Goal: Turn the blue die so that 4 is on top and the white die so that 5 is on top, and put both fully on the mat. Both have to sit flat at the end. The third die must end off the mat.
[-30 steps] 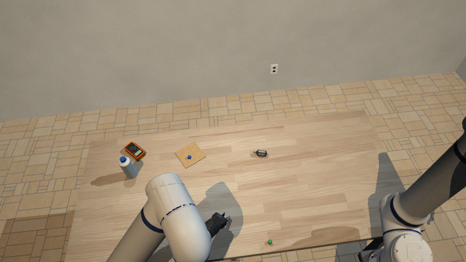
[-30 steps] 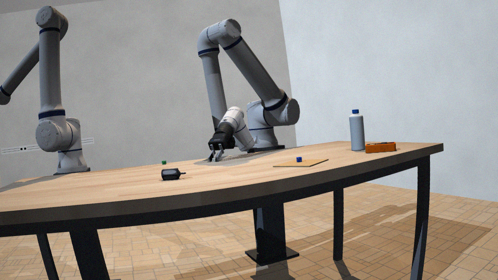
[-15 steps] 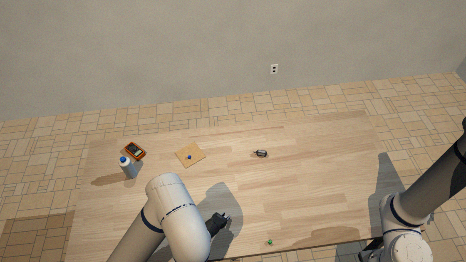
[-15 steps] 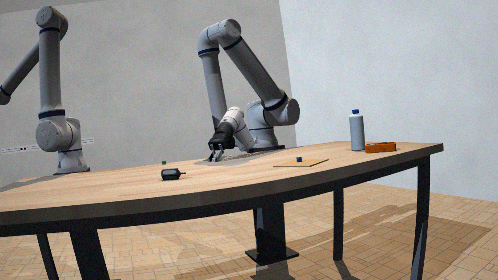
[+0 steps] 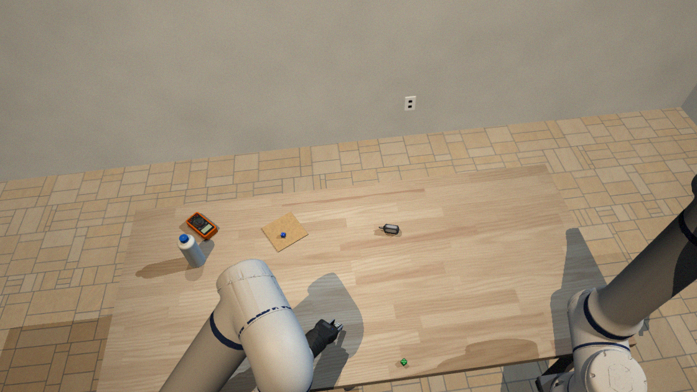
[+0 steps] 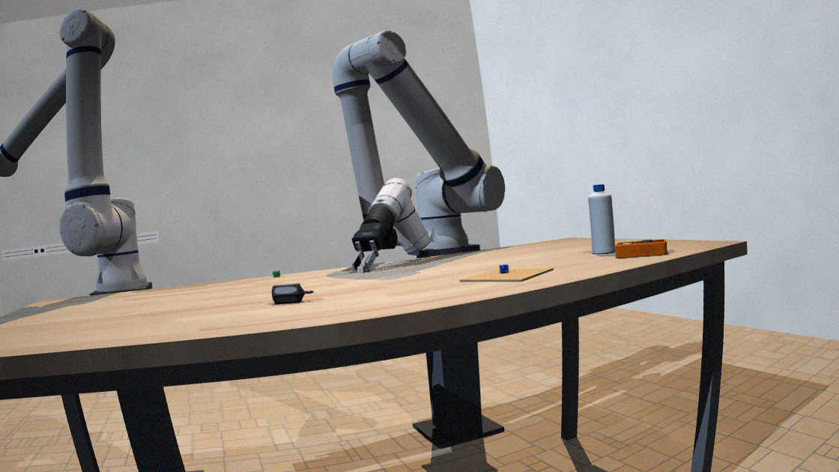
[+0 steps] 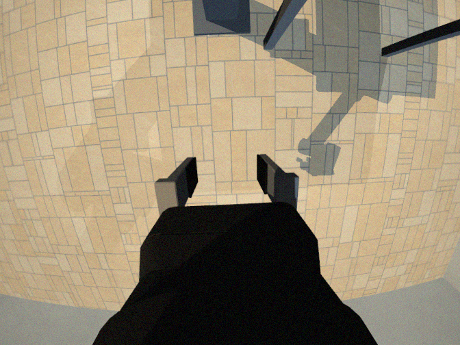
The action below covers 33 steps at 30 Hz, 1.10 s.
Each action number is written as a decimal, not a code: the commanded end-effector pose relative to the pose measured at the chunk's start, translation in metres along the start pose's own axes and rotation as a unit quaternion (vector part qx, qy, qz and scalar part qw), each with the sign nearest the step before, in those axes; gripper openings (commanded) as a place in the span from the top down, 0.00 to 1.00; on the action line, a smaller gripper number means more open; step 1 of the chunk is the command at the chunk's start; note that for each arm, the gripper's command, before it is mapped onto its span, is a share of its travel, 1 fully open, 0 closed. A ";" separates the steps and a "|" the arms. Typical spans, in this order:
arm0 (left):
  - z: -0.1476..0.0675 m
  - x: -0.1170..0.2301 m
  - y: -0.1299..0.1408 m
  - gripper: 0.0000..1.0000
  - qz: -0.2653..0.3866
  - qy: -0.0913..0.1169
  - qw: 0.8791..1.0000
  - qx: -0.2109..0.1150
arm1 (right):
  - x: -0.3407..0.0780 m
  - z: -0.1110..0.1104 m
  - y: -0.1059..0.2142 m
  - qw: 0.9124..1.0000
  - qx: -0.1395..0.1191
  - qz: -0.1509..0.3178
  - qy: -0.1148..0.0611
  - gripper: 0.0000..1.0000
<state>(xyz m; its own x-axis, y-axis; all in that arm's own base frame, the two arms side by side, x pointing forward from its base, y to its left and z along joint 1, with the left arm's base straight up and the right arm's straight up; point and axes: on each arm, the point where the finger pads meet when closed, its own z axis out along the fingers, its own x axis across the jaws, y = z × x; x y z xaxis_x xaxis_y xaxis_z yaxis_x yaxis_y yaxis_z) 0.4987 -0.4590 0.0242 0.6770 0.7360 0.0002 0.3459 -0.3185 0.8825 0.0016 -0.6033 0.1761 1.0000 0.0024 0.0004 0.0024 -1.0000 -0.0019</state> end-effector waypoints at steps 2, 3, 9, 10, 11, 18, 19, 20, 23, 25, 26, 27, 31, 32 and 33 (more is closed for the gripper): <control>-0.019 0.000 0.000 0.36 0.000 0.000 1.000 0.000 | 0.000 -0.001 0.001 1.000 -0.001 0.000 0.000 0.00; -0.019 0.000 0.000 0.36 0.000 0.000 1.000 0.000 | 0.000 -0.001 0.001 1.000 -0.001 0.000 0.000 0.00; -0.035 0.000 0.000 0.36 0.000 0.000 1.000 0.000 | 0.000 -0.001 0.001 1.000 -0.001 0.000 0.000 0.00; -0.037 0.000 0.000 0.36 0.000 0.000 1.000 0.000 | 0.000 -0.001 0.001 1.000 -0.001 0.000 0.000 0.00; -0.038 0.000 0.000 0.36 0.000 0.000 1.000 0.000 | 0.000 -0.001 0.001 1.000 -0.001 0.000 0.000 0.00; -0.041 0.000 0.001 0.36 0.000 0.000 1.000 0.000 | 0.000 -0.001 0.001 1.000 -0.001 0.000 0.000 0.00; -0.041 0.000 0.002 0.36 0.000 0.000 1.000 0.000 | 0.000 -0.001 0.001 1.000 -0.001 0.000 0.000 0.00; -0.041 0.000 0.002 0.36 0.000 0.000 1.000 0.000 | 0.000 -0.001 0.001 1.000 -0.001 0.000 0.000 0.00; -0.043 0.000 0.005 0.36 0.000 0.000 1.000 0.000 | 0.000 -0.001 0.001 1.000 -0.001 0.000 0.000 0.00; -0.045 0.000 0.010 0.36 0.000 0.000 1.000 0.000 | 0.000 -0.001 0.001 1.000 -0.001 0.000 0.000 0.00; -0.047 0.000 0.013 0.36 0.000 0.000 1.000 0.000 | 0.000 -0.001 0.001 1.000 -0.001 0.000 0.000 0.00; -0.049 0.000 0.016 0.36 0.000 0.000 1.000 0.000 | 0.000 -0.001 0.001 1.000 -0.001 0.000 0.000 0.00; -0.056 0.000 0.031 0.36 0.000 0.000 1.000 0.000 | 0.000 -0.001 0.001 1.000 -0.001 0.000 0.000 0.00; -0.058 0.000 0.035 0.36 0.000 0.000 1.000 0.000 | 0.000 -0.001 0.001 1.000 -0.001 0.000 0.000 0.00; -0.060 0.000 0.038 0.36 0.000 0.000 1.000 0.000 | 0.000 -0.001 0.001 1.000 -0.001 0.000 0.000 0.00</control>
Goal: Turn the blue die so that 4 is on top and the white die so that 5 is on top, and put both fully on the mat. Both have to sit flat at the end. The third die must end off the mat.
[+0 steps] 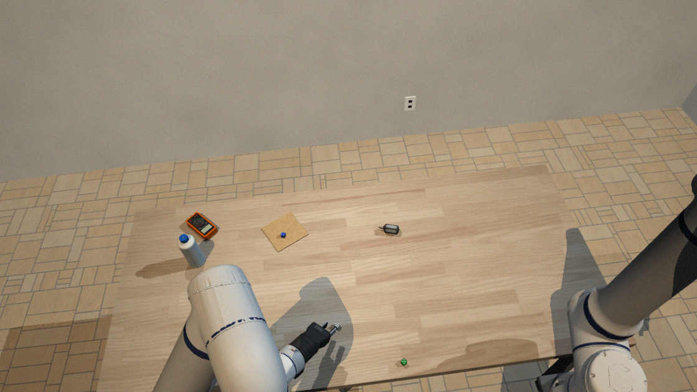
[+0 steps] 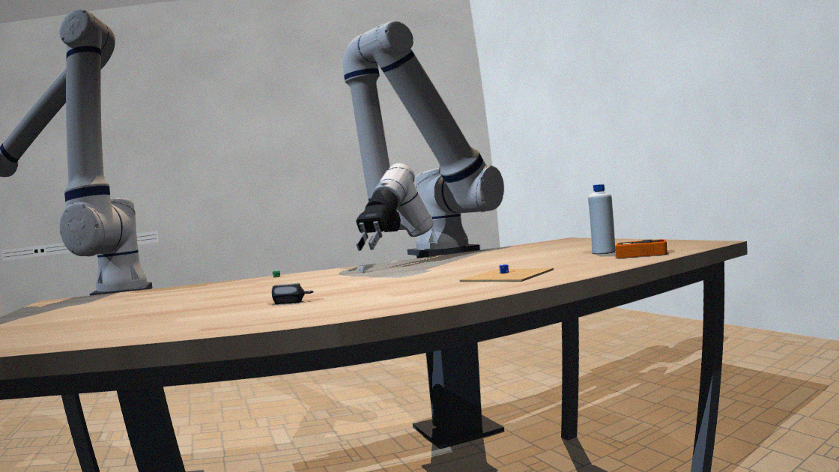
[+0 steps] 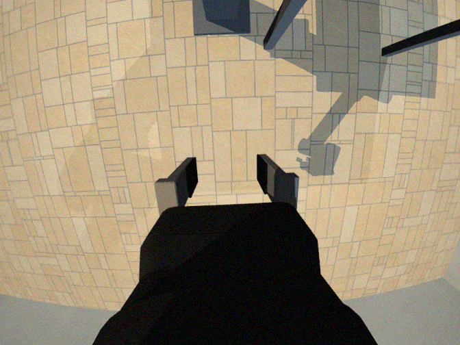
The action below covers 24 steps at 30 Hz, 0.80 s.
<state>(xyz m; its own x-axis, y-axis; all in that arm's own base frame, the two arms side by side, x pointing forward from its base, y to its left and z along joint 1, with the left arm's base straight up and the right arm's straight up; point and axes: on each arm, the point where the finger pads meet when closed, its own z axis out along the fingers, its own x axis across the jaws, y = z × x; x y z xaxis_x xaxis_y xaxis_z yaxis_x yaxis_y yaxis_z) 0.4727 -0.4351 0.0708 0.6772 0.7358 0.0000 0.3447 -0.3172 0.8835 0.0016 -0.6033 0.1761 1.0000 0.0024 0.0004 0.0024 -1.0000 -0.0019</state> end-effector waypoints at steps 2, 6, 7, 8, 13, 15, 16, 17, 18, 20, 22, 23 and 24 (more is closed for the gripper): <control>-0.010 0.000 0.020 0.36 0.000 0.000 1.000 0.001 | 0.000 -0.001 0.001 1.000 -0.001 0.000 0.000 0.00; -0.013 0.000 0.025 0.36 0.000 0.000 1.000 0.001 | 0.000 -0.001 0.001 1.000 -0.001 0.000 0.000 0.00; -0.014 0.000 0.026 0.36 0.000 0.000 1.000 0.001 | 0.000 -0.001 0.001 1.000 -0.001 0.000 0.000 0.00; -0.014 0.000 0.027 0.36 0.000 0.000 1.000 0.001 | 0.000 -0.001 0.001 1.000 -0.001 0.000 0.000 0.00; -0.015 0.000 0.029 0.36 0.000 0.000 1.000 0.001 | 0.000 -0.001 0.001 1.000 -0.001 0.000 0.000 0.00; -0.015 0.000 0.029 0.36 0.000 0.000 1.000 0.001 | 0.000 -0.001 0.001 1.000 -0.001 0.000 0.000 0.00; -0.015 0.000 0.029 0.36 0.000 0.000 1.000 0.001 | 0.000 -0.001 0.001 1.000 -0.001 0.000 0.000 0.00; -0.015 0.000 0.029 0.36 0.000 0.000 1.000 0.001 | 0.000 -0.001 0.001 1.000 -0.001 0.000 0.000 0.00; -0.015 0.000 0.029 0.36 0.000 0.000 1.000 0.002 | 0.000 -0.001 0.001 1.000 -0.001 0.000 0.000 0.00; -0.015 0.000 0.029 0.36 0.000 0.000 1.000 0.004 | 0.000 -0.001 0.001 1.000 -0.001 0.000 0.000 0.00; -0.015 0.000 0.029 0.36 0.000 0.000 1.000 0.004 | 0.000 -0.001 0.001 1.000 -0.001 0.000 0.000 0.00; -0.014 0.000 0.029 0.36 0.000 0.000 1.000 0.005 | 0.000 -0.001 0.001 1.000 -0.001 0.000 0.000 0.00; -0.014 0.000 0.030 0.36 0.000 0.000 1.000 0.007 | 0.000 -0.001 0.001 1.000 -0.001 0.000 0.000 0.00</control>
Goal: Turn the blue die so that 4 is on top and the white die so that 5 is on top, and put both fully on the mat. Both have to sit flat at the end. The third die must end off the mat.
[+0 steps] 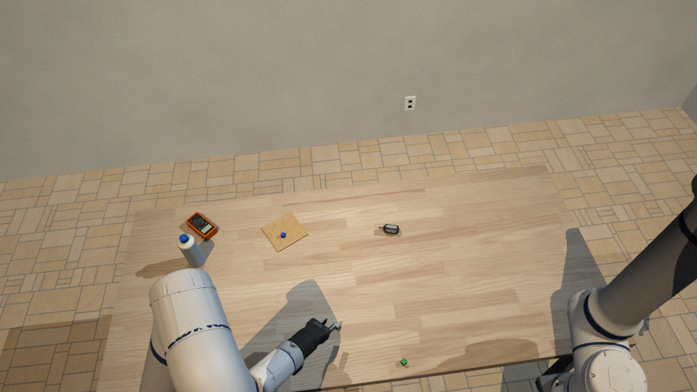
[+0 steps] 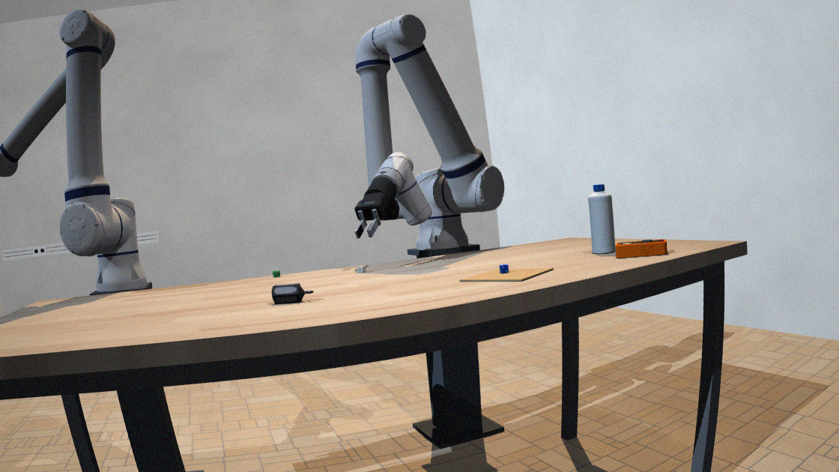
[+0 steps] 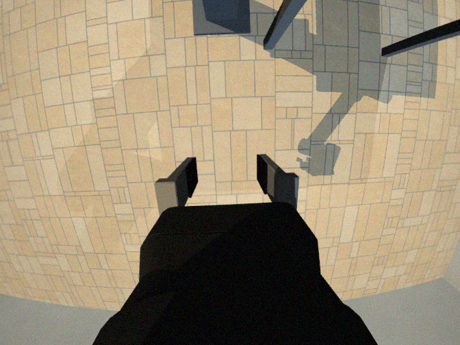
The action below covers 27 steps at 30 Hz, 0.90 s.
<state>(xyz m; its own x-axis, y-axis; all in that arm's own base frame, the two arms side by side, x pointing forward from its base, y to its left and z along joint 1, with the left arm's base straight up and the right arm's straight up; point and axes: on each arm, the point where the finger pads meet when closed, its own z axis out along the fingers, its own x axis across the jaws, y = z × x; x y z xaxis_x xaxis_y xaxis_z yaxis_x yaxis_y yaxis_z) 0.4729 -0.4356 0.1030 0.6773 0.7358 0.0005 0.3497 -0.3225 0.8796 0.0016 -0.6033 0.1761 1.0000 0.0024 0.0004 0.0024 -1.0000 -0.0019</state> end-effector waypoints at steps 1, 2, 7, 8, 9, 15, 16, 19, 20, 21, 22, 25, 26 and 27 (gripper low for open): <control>0.001 0.000 0.001 0.36 0.000 0.000 1.000 0.005 | 0.000 -0.001 0.001 1.000 -0.001 0.000 0.000 0.00; 0.001 0.000 0.001 0.36 0.000 0.000 1.000 0.007 | 0.000 -0.001 0.001 1.000 -0.001 0.000 0.000 0.00; 0.003 0.000 0.003 0.36 0.000 0.000 1.000 0.024 | 0.000 -0.001 0.001 1.000 -0.001 0.000 0.000 0.00; 0.003 0.000 0.003 0.36 0.000 0.000 1.000 0.028 | 0.000 -0.001 0.001 1.000 -0.001 0.000 0.000 0.00; 0.003 0.000 0.004 0.36 0.000 0.000 0.999 0.033 | 0.000 -0.001 0.001 1.000 -0.001 0.000 0.000 0.00; 0.003 0.000 0.006 0.36 0.000 0.000 0.998 0.057 | 0.000 -0.001 0.001 1.000 -0.001 0.000 0.000 0.00; 0.003 0.000 0.007 0.36 -0.001 0.000 0.998 0.063 | 0.000 -0.001 0.001 1.000 -0.001 0.000 0.000 0.00; 0.006 0.000 0.009 0.36 0.000 0.000 0.996 0.086 | 0.000 -0.001 0.001 1.000 -0.001 0.000 0.000 0.00; 0.006 0.000 0.010 0.36 0.000 0.000 0.996 0.094 | 0.000 -0.001 0.001 1.000 -0.001 0.000 0.000 0.00; 0.007 0.000 0.011 0.36 0.000 0.000 0.995 0.103 | 0.000 -0.001 0.001 1.000 -0.001 0.000 0.000 0.00; 0.007 0.000 0.013 0.36 0.000 0.000 0.994 0.111 | 0.000 -0.001 0.001 1.000 -0.001 0.000 0.000 0.00; 0.008 0.000 0.016 0.36 0.000 0.000 0.990 0.140 | 0.000 -0.001 0.001 1.000 -0.001 0.000 0.000 0.00; 0.010 0.000 0.017 0.36 0.000 0.000 0.989 0.150 | 0.000 -0.001 0.001 1.000 -0.001 0.000 0.000 0.00; 0.011 0.000 0.018 0.36 0.000 0.000 0.987 0.161 | 0.000 -0.001 0.001 1.000 -0.001 0.000 0.000 0.00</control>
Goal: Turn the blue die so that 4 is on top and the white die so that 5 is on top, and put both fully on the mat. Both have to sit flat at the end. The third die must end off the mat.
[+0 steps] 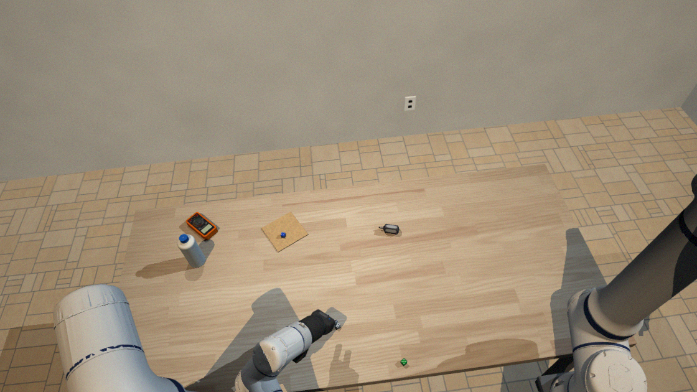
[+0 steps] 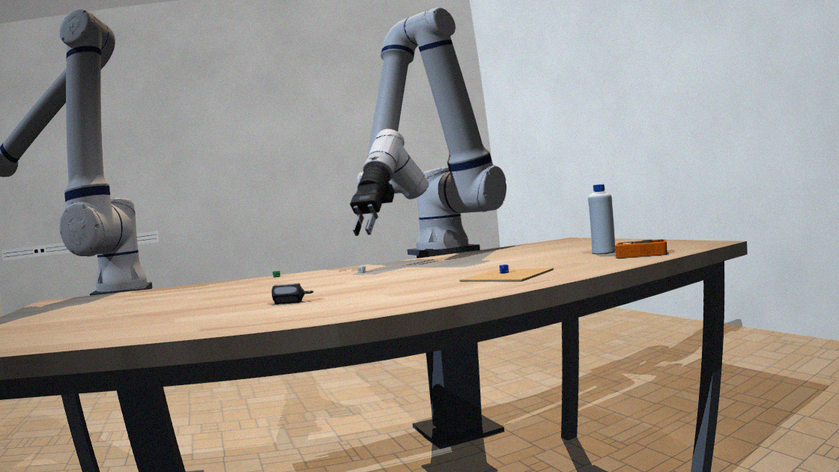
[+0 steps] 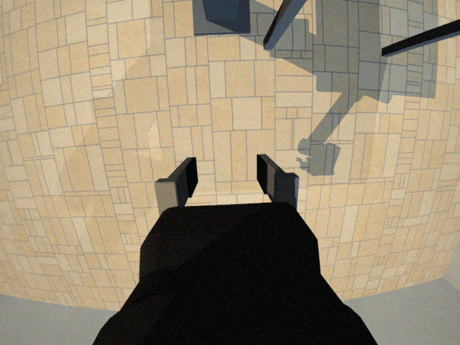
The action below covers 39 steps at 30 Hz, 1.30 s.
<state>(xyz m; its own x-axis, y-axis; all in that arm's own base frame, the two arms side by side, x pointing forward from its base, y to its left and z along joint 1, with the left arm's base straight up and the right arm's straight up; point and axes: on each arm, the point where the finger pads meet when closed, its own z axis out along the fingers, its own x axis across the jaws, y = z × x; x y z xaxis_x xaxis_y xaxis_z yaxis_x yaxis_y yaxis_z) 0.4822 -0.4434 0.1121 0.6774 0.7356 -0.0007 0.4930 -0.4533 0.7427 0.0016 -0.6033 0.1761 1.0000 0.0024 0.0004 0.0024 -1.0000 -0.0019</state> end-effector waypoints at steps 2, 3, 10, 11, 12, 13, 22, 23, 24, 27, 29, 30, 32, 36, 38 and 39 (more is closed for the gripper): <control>0.003 -0.001 0.008 0.36 0.000 0.000 0.998 0.065 | 0.000 -0.001 0.001 1.000 -0.001 0.000 0.000 0.00; 0.003 0.000 0.010 0.36 0.000 0.000 0.997 0.076 | 0.000 -0.001 0.001 1.000 -0.001 0.000 0.000 0.00; 0.005 -0.001 0.018 0.36 0.000 0.000 0.991 0.137 | 0.000 -0.001 0.001 1.000 -0.001 0.000 0.000 0.00; 0.005 0.000 0.020 0.36 0.000 0.000 0.989 0.149 | 0.000 -0.001 0.001 1.000 -0.001 0.000 0.000 0.00; 0.006 -0.001 0.021 0.36 0.000 0.000 0.987 0.162 | 0.000 -0.001 0.001 1.000 -0.001 0.000 0.000 0.00; 0.007 -0.001 0.023 0.36 0.000 0.001 0.984 0.175 | 0.000 -0.001 0.001 1.000 -0.001 0.000 0.000 0.00; 0.009 -0.001 0.034 0.36 0.000 0.001 0.965 0.262 | 0.000 -0.001 0.001 1.000 -0.001 0.000 0.000 0.00; 0.009 -0.001 0.036 0.36 0.000 0.000 0.962 0.273 | 0.000 -0.001 0.001 1.000 -0.001 0.000 0.000 0.00; 0.009 -0.001 0.037 0.36 0.000 0.000 0.959 0.284 | 0.000 -0.001 0.001 1.000 -0.001 0.000 0.000 0.00; 0.011 -0.001 0.041 0.36 0.000 0.001 0.949 0.315 | 0.000 -0.001 0.001 1.000 -0.001 0.000 0.000 0.00; 0.011 -0.001 0.044 0.36 0.000 0.000 0.943 0.334 | 0.000 -0.001 0.001 1.000 -0.001 0.000 0.000 0.00; 0.011 -0.001 0.045 0.36 0.000 0.000 0.940 0.342 | 0.000 -0.001 0.001 1.000 -0.001 0.000 0.000 0.00; 0.012 -0.001 0.047 0.36 0.000 0.001 0.934 0.357 | 0.000 -0.001 0.001 1.000 -0.001 0.000 0.000 0.00; 0.013 -0.001 0.050 0.36 0.000 0.001 0.924 0.381 | 0.000 -0.001 0.001 1.000 -0.001 0.000 0.000 0.00; 0.013 -0.001 0.051 0.36 0.000 0.001 0.923 0.386 | 0.000 -0.001 0.001 1.000 -0.001 0.000 0.000 0.00; 0.013 -0.001 0.051 0.36 0.000 0.001 0.923 0.386 | 0.000 -0.001 0.001 1.000 -0.001 0.000 0.000 0.00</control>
<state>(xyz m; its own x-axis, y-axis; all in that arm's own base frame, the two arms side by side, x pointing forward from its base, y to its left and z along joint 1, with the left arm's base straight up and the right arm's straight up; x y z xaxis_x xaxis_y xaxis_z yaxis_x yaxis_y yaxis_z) 0.5125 -0.4718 0.1401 0.6769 0.7361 0.0000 0.7341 -0.6751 0.0734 0.0016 -0.6033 0.1761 1.0000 0.0024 0.0004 0.0024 -1.0000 -0.0019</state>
